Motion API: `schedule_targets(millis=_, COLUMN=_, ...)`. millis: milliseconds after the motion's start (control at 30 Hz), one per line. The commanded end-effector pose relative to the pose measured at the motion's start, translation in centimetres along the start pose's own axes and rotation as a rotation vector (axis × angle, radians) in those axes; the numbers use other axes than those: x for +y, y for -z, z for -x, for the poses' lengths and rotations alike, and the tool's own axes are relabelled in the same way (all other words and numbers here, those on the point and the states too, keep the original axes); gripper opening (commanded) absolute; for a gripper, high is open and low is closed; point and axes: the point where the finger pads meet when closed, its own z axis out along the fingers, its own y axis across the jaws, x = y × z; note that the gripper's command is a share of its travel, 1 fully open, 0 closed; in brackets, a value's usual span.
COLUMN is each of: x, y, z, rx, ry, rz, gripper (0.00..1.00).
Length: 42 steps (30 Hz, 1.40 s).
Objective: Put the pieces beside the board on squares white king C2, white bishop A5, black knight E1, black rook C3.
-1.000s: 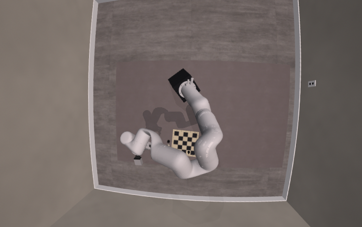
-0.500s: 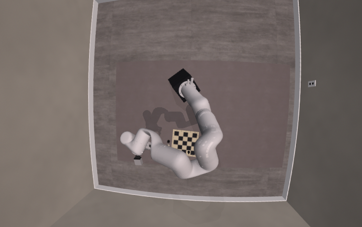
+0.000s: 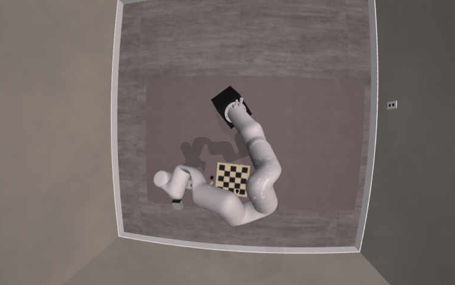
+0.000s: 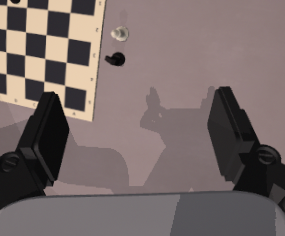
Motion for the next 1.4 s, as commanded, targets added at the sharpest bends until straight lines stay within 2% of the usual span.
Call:
schedule_targets(millis=0, x=-0.5, y=-0.4, z=-0.2, rx=-0.025, ry=-0.009, rz=-0.012, gripper=1.0)
schedule_targets(millis=133, x=-2.4, y=-2.0, z=-0.2, rx=-0.116, ry=-0.045, rz=-0.052, gripper=1.0)
schedule_targets(millis=267, x=-5.0, y=-3.9, z=-0.1, rx=-0.245, ry=-0.09, rz=-0.087, gripper=1.0)
schedule_targets(millis=367, x=-7.2, y=-5.4, z=0.0, rx=-0.366, ry=-0.125, rz=-0.097, gripper=1.0)
schedule_targets(millis=400, x=-7.2, y=-5.4, z=0.0, rx=-0.366, ry=-0.125, rz=-0.097, gripper=1.0)
schedule_targets(millis=467, x=-8.8, y=-6.3, z=0.1, rx=-0.454, ry=-0.146, rz=-0.091, gripper=1.0)
schedule_targets(millis=567, x=-8.8, y=-6.3, z=0.1, rx=-0.454, ry=-0.146, rz=-0.091, gripper=1.0)
schedule_targets(millis=600, x=-9.7, y=-6.7, z=0.2, rx=-0.5, ry=-0.156, rz=-0.084, gripper=1.0)
schedule_targets(millis=667, x=-11.3, y=-7.5, z=0.3, rx=-0.593, ry=-0.174, rz=-0.057, gripper=1.0)
schedule_targets(millis=700, x=-11.3, y=-7.5, z=0.3, rx=-0.593, ry=-0.174, rz=-0.057, gripper=1.0)
schedule_targets(millis=733, x=-12.2, y=-7.8, z=0.3, rx=-0.639, ry=-0.18, rz=-0.037, gripper=1.0)
schedule_targets(millis=767, x=-12.2, y=-7.8, z=0.3, rx=-0.639, ry=-0.18, rz=-0.037, gripper=1.0)
schedule_targets(millis=867, x=-13.8, y=-8.4, z=0.3, rx=-0.728, ry=-0.19, rz=0.014, gripper=1.0)
schedule_targets(millis=900, x=-13.8, y=-8.4, z=0.3, rx=-0.728, ry=-0.19, rz=0.014, gripper=1.0)
schedule_targets(millis=967, x=-15.4, y=-9.0, z=0.2, rx=-0.808, ry=-0.193, rz=0.084, gripper=1.0)
schedule_targets(millis=1000, x=-15.4, y=-9.0, z=0.2, rx=-0.808, ry=-0.193, rz=0.084, gripper=1.0)
schedule_targets(millis=1033, x=-16.2, y=-9.2, z=0.1, rx=-0.843, ry=-0.191, rz=0.125, gripper=1.0)
schedule_targets(millis=1133, x=-16.2, y=-9.2, z=0.1, rx=-0.843, ry=-0.191, rz=0.125, gripper=1.0)
schedule_targets(millis=1200, x=-17.8, y=-9.6, z=-0.3, rx=-0.899, ry=-0.183, rz=0.218, gripper=1.0)
schedule_targets(millis=1267, x=-17.8, y=-9.6, z=-0.3, rx=-0.899, ry=-0.183, rz=0.218, gripper=1.0)
schedule_targets(millis=1300, x=-18.6, y=-9.8, z=-0.6, rx=-0.919, ry=-0.177, rz=0.269, gripper=1.0)
schedule_targets(millis=1333, x=-18.6, y=-9.8, z=-0.6, rx=-0.919, ry=-0.177, rz=0.269, gripper=1.0)
schedule_targets(millis=1367, x=-19.5, y=-10.0, z=-0.9, rx=-0.933, ry=-0.168, rz=0.322, gripper=1.0)
